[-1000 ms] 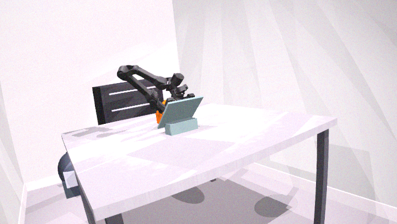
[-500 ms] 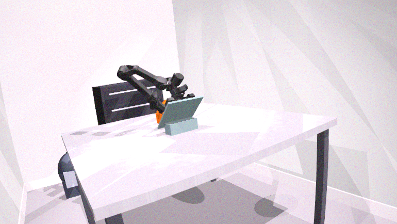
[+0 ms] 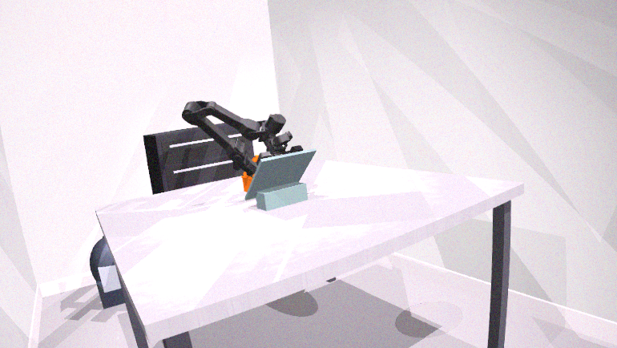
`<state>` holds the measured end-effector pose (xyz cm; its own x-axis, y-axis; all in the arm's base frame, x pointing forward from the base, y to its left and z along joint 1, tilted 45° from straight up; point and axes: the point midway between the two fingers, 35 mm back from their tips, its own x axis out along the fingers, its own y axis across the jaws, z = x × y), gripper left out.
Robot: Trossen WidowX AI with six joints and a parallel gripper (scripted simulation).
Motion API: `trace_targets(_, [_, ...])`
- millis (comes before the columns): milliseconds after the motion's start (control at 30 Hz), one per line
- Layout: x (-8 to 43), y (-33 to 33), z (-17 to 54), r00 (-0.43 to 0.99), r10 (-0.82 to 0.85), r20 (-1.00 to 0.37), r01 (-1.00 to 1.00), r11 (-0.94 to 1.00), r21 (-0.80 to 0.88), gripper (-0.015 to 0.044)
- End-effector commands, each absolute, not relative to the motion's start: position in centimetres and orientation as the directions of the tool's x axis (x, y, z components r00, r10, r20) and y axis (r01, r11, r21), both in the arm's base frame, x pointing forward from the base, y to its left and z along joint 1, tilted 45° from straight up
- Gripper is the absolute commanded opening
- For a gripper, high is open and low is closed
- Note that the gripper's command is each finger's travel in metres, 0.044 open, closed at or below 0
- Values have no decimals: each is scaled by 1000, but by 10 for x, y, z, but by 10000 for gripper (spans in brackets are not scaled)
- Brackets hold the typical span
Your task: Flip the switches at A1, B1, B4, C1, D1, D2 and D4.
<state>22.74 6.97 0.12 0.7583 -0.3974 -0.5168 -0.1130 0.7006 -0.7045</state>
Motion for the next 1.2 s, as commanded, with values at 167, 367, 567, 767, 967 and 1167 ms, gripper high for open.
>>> trace_targets(167, [228, 69, 0, 757, -397, -520, -118, 699, -706, 0])
trace_targets(367, [229, 69, -1, 757, -397, -520, -118, 699, -706, 0])
trace_targets(567, [229, 68, -1, 757, -397, -520, -118, 699, -706, 0])
trace_targets(767, [227, 72, 0, 755, -396, -523, -117, 704, -701, 0])
trace_targets(967, [195, 92, 19, 735, -403, -545, -128, 707, -696, 0])
trace_targets(1167, [182, 96, 33, 738, -412, -535, -120, 700, -704, 0])
